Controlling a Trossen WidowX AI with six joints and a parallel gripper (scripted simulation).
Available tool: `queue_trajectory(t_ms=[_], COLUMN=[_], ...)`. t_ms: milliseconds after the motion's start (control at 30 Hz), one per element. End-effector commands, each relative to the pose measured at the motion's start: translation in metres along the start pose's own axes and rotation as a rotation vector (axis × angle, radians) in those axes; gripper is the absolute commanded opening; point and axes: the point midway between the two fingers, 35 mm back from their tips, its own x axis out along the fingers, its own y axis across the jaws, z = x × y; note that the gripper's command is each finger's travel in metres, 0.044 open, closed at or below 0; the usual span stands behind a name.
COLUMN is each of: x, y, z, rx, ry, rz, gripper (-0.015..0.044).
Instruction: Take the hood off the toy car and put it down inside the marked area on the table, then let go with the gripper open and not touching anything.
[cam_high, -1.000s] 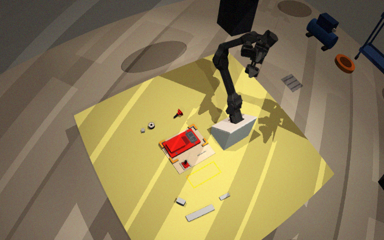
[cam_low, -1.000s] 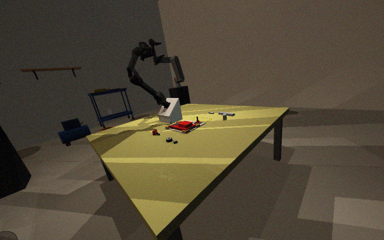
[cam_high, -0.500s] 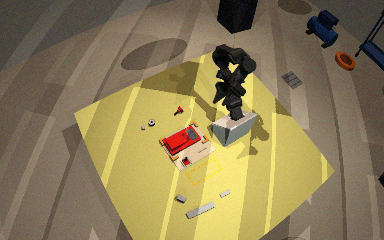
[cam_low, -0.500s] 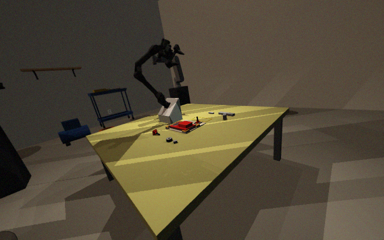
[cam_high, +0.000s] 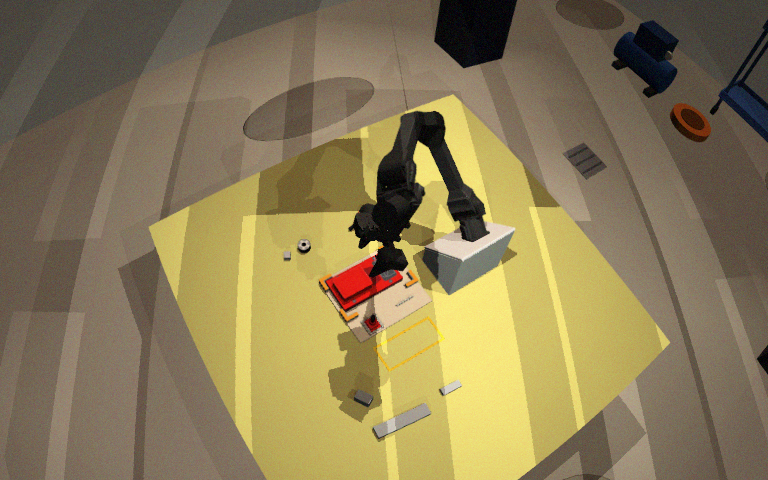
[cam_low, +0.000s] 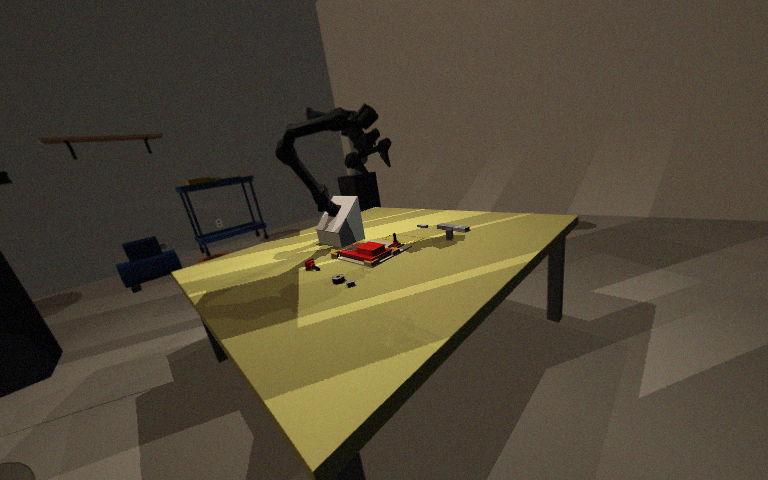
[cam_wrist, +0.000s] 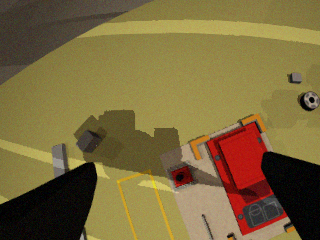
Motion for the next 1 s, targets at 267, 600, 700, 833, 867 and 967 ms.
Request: queue_trajectory(t_ms=[267, 600, 700, 833, 867, 967], x=[0.150, 0.167, 0.169, 0.172, 0.173, 0.175], y=[-0.108, -0.129, -0.129, -0.130, -0.130, -0.131], z=[-0.063, -0.073, -0.074, -0.075, -0.076, -0.077], rx=[-0.310, -0.342, -0.342, -0.341, -0.341, -0.341], ry=[0.480, 0.547, 0.547, 0.547, 0.547, 0.547], rz=[-0.148, -0.143, -0.143, -0.142, -0.142, -0.142], gripper=[0.0440, 0.0440, 0.0440, 0.0440, 0.0440, 0.0440])
